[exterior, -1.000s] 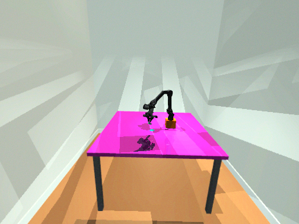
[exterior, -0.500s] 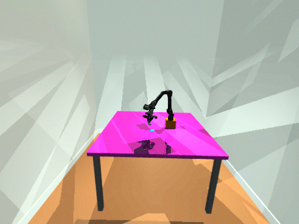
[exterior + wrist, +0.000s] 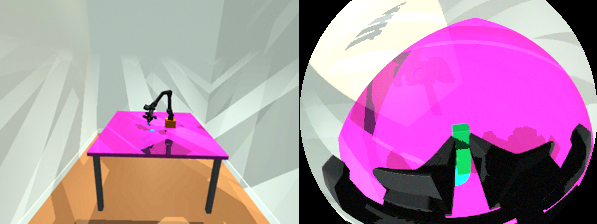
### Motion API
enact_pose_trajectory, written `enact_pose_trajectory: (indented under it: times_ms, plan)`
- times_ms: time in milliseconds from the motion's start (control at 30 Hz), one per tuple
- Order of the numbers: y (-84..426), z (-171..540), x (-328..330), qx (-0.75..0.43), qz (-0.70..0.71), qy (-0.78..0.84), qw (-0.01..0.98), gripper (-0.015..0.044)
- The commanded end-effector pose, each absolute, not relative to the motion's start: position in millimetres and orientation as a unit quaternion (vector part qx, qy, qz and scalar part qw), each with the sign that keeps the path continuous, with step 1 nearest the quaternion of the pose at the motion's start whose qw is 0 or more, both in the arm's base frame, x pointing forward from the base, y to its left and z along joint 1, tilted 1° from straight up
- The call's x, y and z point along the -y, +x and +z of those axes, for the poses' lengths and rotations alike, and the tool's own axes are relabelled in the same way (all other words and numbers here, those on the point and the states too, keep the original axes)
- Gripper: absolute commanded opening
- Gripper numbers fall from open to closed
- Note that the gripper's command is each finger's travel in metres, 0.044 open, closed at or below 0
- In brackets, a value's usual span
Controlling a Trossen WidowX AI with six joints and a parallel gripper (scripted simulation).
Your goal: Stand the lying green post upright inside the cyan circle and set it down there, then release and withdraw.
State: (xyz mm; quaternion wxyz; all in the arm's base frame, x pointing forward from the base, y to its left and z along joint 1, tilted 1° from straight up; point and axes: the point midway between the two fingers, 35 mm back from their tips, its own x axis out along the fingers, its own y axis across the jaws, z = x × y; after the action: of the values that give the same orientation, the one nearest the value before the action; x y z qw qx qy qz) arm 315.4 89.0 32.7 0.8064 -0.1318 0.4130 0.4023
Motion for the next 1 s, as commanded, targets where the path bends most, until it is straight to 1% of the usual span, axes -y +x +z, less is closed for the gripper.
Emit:
enact_pose_trajectory:
  times_ms: [0, 967]
  plan:
    - [312.4, 28.5, -87.8, -0.41, 0.404, -0.119, 0.809, 0.0023]
    - [312.8, 29.7, -79.8, -0.328, 0.422, -0.075, 0.842, 0.0023]
